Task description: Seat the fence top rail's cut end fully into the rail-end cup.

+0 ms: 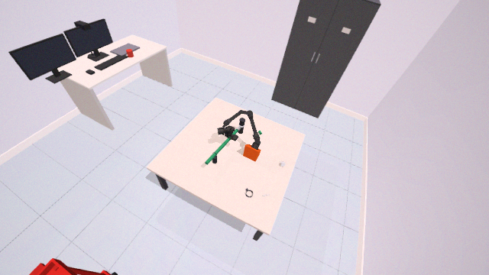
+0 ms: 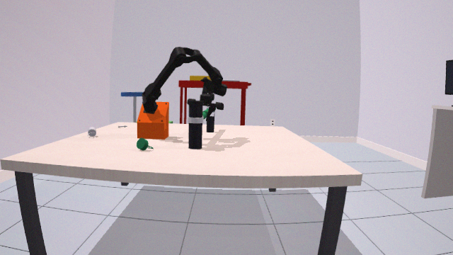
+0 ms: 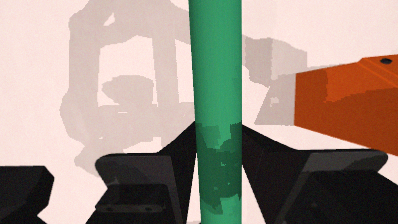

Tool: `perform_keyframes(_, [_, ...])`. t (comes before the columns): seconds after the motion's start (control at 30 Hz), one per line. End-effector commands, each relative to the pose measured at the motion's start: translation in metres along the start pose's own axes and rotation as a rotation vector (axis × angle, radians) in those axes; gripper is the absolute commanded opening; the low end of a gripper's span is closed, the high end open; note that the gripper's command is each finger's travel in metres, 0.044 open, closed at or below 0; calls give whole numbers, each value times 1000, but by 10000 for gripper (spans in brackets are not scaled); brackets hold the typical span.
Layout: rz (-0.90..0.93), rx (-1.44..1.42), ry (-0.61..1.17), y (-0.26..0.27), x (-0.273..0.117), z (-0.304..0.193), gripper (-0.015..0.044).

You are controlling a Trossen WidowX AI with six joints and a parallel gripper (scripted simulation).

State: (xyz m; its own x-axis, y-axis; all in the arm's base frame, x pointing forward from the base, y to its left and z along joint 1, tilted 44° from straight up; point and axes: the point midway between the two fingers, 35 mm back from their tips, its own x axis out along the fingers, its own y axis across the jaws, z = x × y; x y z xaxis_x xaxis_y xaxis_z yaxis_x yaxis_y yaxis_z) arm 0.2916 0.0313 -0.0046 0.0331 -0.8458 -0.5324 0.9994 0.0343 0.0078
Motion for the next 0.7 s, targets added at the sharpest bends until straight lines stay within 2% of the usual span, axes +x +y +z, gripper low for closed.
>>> perform_keyframes(0.0, [11,-1,-6,0,-2,4,0])
perform_keyframes(0.67, [1,0,-6,0,-1,1,0])
